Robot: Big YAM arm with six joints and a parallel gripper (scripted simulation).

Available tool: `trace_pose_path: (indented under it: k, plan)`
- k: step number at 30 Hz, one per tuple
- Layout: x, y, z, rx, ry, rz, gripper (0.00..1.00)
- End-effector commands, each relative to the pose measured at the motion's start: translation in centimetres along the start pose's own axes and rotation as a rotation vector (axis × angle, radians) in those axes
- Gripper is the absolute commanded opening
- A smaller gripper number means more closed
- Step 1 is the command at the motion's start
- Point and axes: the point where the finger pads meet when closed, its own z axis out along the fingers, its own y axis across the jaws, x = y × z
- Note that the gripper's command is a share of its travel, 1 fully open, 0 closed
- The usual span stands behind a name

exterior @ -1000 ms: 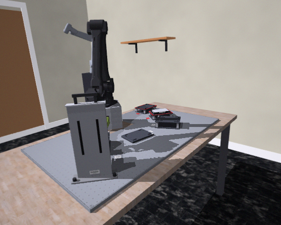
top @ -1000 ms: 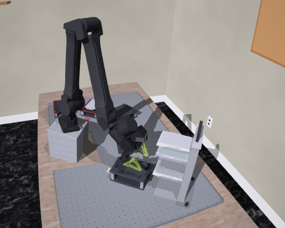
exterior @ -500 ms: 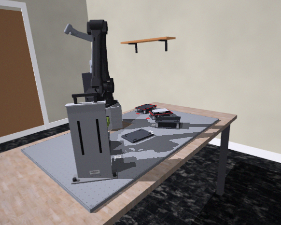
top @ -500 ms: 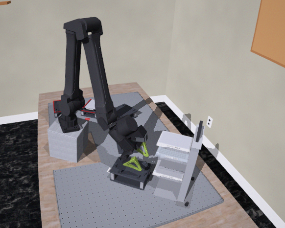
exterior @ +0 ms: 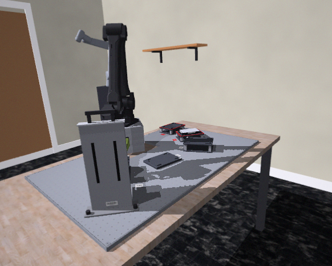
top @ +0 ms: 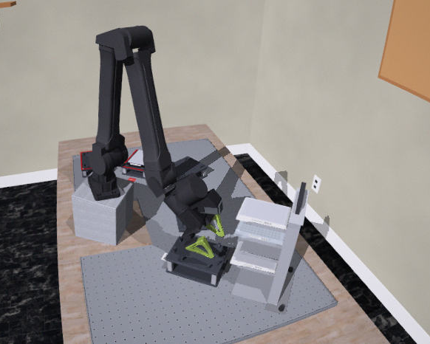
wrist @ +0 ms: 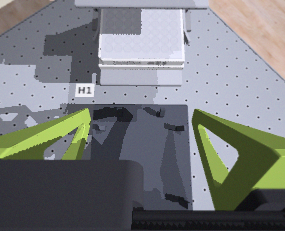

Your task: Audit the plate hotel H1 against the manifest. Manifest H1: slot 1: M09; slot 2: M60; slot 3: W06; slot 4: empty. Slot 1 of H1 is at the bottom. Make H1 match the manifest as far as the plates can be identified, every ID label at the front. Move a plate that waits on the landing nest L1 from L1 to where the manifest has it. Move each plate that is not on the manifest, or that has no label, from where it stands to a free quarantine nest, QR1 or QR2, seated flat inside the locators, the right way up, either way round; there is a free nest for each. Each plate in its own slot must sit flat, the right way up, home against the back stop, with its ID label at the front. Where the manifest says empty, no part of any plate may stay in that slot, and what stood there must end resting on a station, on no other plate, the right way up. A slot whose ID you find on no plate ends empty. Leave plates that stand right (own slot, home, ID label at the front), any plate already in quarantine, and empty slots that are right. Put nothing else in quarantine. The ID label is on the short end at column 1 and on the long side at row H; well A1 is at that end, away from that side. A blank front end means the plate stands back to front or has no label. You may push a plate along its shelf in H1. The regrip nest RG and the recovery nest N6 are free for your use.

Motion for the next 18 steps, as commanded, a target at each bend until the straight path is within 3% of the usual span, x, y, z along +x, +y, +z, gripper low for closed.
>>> trace_pose_path:
  k: [1, 15, 16, 18]
  plan:
    - [-1.1, -0.1, 0.2, 0.003, -0.020, -0.003, 1.00]
    - [-1.1, -0.1, 0.2, 0.003, -0.020, -0.003, 1.00]
    - [0.5, 0.0, -0.2, 0.000, 0.015, 0.006, 1.00]
    - [0.2, -0.1, -0.5, 0.003, 0.005, 0.004, 1.00]
